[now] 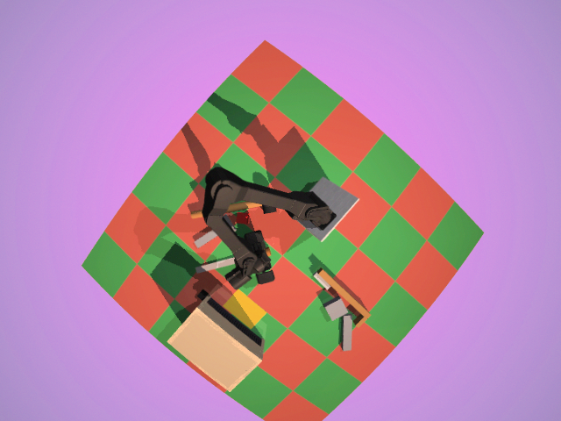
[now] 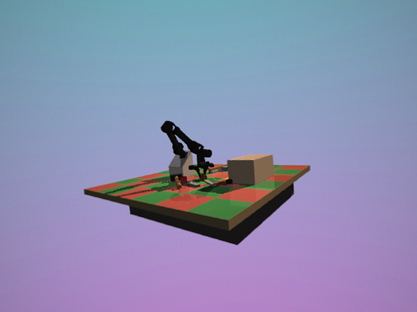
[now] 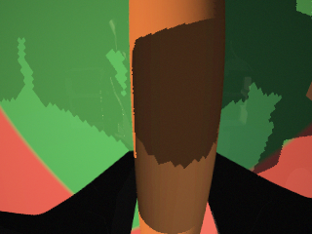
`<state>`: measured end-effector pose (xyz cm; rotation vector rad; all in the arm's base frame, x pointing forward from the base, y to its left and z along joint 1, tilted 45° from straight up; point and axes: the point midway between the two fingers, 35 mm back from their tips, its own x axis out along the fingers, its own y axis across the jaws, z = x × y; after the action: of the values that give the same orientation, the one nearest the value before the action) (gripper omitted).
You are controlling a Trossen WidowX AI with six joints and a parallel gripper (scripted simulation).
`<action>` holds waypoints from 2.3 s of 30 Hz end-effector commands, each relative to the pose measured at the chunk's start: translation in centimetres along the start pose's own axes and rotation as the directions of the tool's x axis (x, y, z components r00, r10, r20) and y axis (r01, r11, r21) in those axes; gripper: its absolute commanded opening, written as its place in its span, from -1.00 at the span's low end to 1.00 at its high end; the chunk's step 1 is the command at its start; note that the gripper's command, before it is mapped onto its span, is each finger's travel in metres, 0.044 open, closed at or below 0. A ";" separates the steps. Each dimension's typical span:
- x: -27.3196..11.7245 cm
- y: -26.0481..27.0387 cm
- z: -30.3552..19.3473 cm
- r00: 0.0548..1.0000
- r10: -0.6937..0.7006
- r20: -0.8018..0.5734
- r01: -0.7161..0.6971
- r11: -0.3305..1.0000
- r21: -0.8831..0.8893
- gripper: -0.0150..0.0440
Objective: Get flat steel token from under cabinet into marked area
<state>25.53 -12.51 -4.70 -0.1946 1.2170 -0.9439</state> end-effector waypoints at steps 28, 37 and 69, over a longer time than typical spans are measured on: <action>-0.2 -3.2 1.2 1.000 0.001 0.008 -0.001 1.000 0.000 -0.49; -0.2 -4.2 1.6 1.000 0.001 0.008 -0.001 1.000 0.000 -0.49; -0.2 -7.6 3.0 1.000 -0.001 0.010 0.001 1.000 0.000 -0.49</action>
<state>23.95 -17.78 0.55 -0.2057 1.2230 -0.9387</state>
